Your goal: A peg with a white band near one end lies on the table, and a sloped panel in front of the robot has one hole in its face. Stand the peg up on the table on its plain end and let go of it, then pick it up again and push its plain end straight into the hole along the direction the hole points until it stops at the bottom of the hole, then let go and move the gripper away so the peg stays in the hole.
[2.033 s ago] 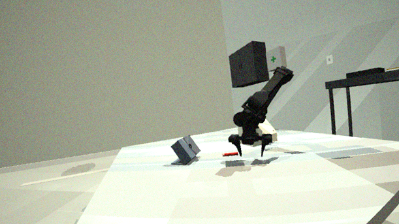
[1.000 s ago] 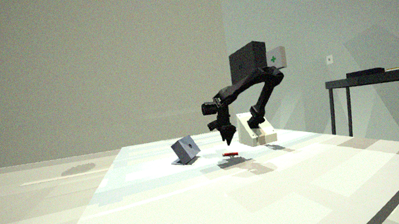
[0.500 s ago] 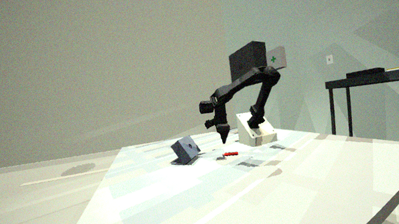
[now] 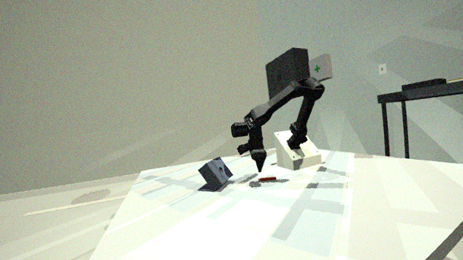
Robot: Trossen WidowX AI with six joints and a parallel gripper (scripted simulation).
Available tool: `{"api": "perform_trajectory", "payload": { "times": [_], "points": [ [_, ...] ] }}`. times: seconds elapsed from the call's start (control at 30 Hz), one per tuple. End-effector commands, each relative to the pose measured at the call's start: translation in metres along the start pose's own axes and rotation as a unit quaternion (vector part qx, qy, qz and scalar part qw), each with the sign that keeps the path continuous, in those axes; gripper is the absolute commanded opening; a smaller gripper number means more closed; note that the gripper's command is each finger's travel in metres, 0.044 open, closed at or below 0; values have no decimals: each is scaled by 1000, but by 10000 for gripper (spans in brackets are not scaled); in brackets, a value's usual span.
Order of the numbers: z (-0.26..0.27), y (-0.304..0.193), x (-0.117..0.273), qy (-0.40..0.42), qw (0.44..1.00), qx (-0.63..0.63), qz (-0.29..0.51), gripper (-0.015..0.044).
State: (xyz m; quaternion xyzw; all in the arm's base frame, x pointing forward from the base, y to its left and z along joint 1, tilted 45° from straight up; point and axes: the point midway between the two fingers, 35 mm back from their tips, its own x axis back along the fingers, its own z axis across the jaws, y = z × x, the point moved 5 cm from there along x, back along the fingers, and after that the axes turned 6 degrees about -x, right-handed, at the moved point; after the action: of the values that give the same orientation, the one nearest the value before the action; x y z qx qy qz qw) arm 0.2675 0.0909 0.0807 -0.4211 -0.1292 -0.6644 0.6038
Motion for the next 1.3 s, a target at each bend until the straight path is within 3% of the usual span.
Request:
{"api": "perform_trajectory", "payload": {
  "times": [0.0, 0.9, 1.27],
  "points": [
    [-1, -1, -8, 2, 1000, -3, 3, 440],
    [-1, -5, -48, 4, 1000, -3, 5, 440],
    [-1, -5, -48, 4, 1000, -3, 5, 151]
  ]
}}
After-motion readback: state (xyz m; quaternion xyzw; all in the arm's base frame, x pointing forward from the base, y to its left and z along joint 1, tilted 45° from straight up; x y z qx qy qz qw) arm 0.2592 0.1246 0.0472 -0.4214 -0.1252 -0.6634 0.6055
